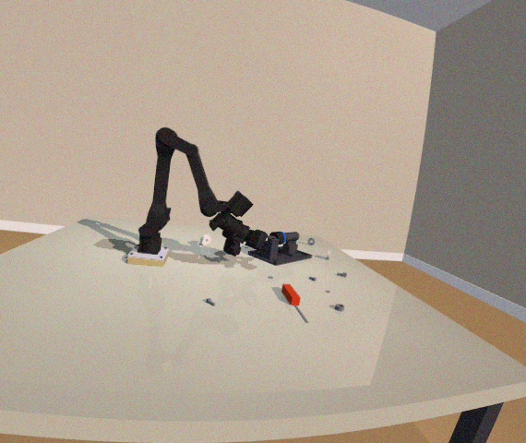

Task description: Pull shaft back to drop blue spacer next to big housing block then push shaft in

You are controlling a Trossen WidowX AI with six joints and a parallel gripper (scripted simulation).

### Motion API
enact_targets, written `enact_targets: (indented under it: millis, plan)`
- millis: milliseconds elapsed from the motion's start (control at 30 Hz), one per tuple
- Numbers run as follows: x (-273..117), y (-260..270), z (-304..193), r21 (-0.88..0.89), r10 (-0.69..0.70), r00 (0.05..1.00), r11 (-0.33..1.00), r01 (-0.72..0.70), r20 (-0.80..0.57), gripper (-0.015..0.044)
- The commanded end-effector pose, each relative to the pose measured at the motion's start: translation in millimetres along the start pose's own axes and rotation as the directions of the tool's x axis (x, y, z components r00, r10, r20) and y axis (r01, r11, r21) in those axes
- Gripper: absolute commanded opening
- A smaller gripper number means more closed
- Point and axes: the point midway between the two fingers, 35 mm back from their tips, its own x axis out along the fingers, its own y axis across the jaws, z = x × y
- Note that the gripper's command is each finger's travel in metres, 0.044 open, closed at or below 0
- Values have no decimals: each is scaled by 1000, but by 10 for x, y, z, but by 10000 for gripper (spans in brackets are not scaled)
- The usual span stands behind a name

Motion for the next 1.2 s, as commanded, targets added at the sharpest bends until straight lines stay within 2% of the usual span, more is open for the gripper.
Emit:
enact_targets:
  millis: [0,1167]
  plan:
    - [-7,-2,-1,-6,-1,1000,1000,1,-1,0]
    - [-35,-2,16,-6,-1,1000,1000,1,0,0]
